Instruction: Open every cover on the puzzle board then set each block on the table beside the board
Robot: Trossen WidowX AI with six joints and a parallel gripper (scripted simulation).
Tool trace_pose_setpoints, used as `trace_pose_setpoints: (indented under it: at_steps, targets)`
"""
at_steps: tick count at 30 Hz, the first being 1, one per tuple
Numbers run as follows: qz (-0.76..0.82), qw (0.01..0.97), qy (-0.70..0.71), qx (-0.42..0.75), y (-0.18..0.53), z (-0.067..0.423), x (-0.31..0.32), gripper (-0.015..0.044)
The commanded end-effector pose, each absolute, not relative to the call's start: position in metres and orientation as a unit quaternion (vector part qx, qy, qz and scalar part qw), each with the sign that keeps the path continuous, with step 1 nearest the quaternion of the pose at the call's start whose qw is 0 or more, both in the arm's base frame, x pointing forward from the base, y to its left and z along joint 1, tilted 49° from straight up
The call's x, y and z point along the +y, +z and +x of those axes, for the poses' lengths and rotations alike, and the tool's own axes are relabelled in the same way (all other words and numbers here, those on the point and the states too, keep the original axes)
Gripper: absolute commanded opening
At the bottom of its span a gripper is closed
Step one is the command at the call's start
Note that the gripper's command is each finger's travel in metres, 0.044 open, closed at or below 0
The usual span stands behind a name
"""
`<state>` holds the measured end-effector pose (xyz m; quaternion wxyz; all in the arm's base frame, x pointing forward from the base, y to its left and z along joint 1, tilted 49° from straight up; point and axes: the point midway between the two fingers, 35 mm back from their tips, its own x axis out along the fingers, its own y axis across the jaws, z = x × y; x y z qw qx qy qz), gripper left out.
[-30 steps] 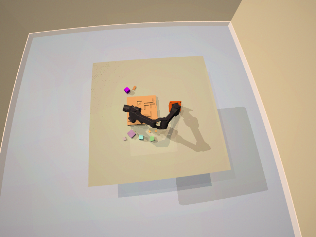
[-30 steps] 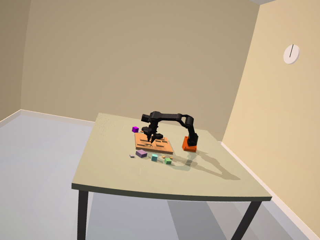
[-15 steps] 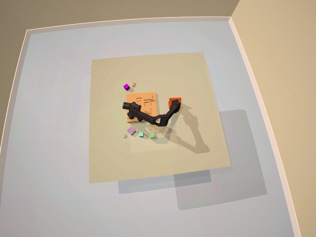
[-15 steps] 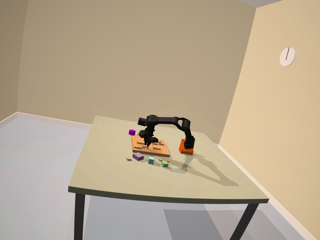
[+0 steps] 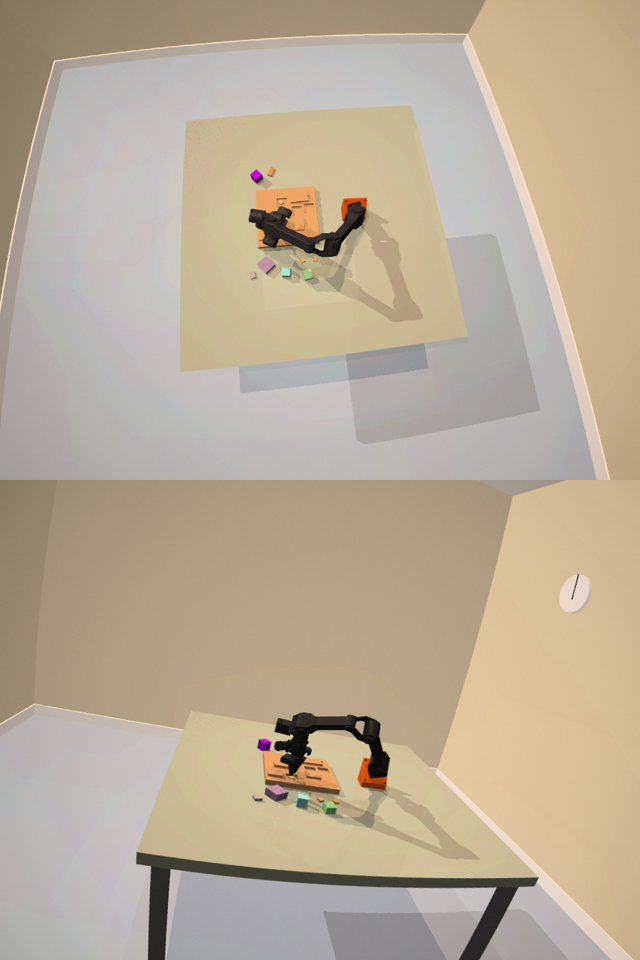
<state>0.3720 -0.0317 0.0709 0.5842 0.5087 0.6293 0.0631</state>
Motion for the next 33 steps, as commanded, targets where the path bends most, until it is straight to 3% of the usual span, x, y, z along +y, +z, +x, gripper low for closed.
trace_pose_setpoints:
  at_steps: [1, 23, 33]
  targets:
    - [0.612, 0.475, -0.054, 0.630, 0.0675, 0.3722, -0.0267, 0.0144]
    - [0.612, 0.475, -0.054, 0.630, 0.0603, 0.3744, -0.0187, 0.0144]
    - [0.610, 0.477, -0.054, 0.630, 0.0614, 0.3745, -0.0204, 0.0080]
